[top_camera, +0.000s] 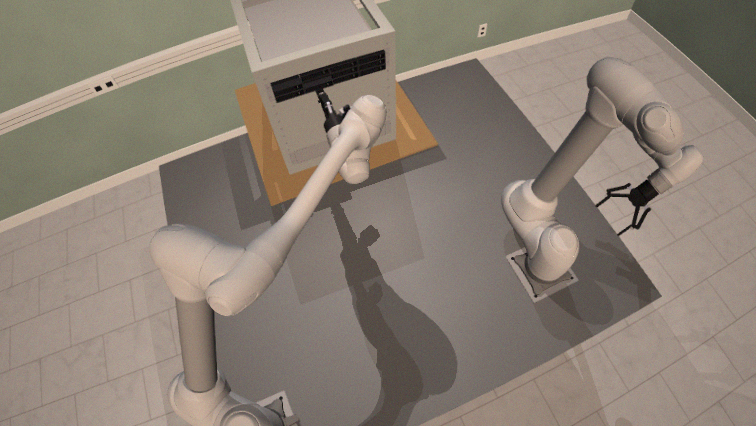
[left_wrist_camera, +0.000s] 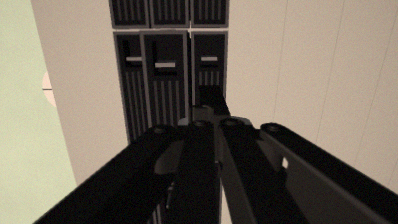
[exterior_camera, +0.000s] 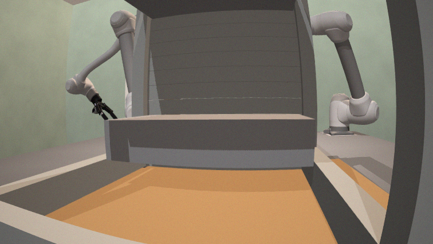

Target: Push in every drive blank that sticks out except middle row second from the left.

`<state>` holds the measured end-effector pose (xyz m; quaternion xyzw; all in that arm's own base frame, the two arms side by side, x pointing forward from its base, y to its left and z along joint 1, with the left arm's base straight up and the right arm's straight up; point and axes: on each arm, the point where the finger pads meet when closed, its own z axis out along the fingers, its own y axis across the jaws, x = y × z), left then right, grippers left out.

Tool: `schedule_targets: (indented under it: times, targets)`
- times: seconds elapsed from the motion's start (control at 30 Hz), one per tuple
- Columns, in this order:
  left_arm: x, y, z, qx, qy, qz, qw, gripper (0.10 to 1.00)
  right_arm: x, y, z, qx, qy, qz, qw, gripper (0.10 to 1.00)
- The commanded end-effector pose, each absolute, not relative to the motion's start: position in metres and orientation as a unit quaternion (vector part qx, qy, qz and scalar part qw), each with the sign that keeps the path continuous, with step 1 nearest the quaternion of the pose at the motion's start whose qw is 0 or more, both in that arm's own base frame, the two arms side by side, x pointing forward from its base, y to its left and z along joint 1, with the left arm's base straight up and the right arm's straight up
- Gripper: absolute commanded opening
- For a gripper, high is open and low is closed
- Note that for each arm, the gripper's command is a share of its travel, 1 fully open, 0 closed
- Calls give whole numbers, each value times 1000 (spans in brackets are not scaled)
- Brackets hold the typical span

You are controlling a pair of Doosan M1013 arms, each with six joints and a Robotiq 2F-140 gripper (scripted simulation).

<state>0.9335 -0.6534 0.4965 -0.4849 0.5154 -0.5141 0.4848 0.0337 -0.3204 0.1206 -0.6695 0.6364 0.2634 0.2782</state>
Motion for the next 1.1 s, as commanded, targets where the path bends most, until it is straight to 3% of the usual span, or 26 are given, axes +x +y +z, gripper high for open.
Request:
schedule_targets:
  times: [0.0,1.07]
  targets:
    - [933,-653,498,-485,515,-515,485,99,34,-321,121,-670,636,263,278,1000]
    - [885,-650,498,-485,515,-515,485,99,34,-321,121,-670,636,263,278,1000]
